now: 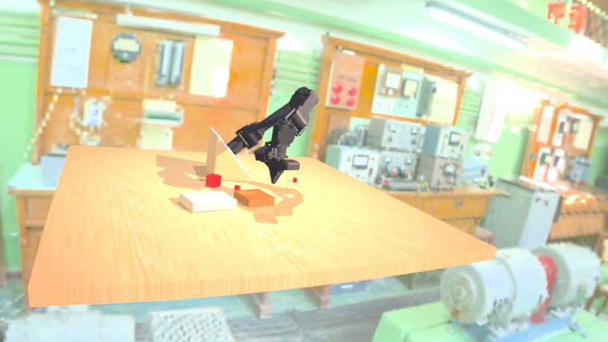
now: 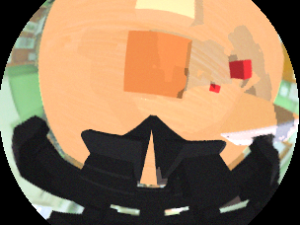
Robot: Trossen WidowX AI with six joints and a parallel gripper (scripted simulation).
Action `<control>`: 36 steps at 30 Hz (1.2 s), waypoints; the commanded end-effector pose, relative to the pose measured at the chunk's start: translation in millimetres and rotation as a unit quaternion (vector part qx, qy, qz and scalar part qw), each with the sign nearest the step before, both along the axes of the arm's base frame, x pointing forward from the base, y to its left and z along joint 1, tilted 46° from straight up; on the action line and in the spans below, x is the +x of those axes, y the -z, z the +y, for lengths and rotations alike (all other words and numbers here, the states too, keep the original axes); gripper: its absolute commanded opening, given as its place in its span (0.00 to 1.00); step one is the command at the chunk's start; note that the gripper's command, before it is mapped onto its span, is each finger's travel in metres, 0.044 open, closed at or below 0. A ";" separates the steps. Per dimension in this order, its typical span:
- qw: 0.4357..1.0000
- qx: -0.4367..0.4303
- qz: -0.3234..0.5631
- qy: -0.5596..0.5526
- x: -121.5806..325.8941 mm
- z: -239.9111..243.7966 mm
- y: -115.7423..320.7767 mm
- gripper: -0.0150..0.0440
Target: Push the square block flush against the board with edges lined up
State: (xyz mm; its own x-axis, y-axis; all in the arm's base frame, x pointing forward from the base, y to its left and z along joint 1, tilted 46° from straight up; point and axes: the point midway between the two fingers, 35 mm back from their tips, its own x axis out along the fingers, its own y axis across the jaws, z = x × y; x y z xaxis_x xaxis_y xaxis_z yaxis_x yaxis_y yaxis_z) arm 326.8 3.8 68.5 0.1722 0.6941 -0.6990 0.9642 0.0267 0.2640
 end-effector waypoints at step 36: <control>1.000 0.005 0.007 0.008 15.9 25.0 49.4 0.25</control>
State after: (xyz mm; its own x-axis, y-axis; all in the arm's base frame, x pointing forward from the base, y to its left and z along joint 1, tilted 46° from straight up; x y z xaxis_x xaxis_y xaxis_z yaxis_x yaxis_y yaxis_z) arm 340.8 30.8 21.1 0.1739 0.6961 -0.6966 0.9693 0.0041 0.2460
